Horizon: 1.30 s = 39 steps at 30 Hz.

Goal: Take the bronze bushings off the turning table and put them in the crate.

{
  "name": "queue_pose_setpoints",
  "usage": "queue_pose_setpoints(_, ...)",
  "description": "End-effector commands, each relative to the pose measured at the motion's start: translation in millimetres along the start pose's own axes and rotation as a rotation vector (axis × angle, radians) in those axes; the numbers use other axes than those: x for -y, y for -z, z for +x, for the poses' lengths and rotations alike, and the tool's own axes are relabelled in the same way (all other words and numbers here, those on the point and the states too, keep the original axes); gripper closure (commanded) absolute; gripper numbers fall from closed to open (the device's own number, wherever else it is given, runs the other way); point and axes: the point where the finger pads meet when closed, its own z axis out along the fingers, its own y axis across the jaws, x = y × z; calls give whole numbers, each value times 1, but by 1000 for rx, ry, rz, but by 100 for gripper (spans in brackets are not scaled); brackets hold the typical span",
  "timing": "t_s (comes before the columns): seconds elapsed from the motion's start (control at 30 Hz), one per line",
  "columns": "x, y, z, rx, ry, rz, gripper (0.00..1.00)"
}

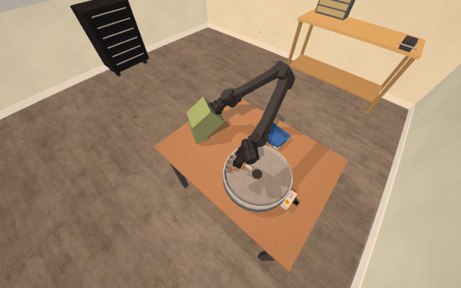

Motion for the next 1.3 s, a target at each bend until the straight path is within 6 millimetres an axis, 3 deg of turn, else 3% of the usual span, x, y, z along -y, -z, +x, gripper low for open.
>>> queue_pose_setpoints(0.0, -16, 9, -6, 27, 32, -24, 86)
queue_pose_setpoints(1.27, -18, 7, -4, 22, 36, -19, 86)
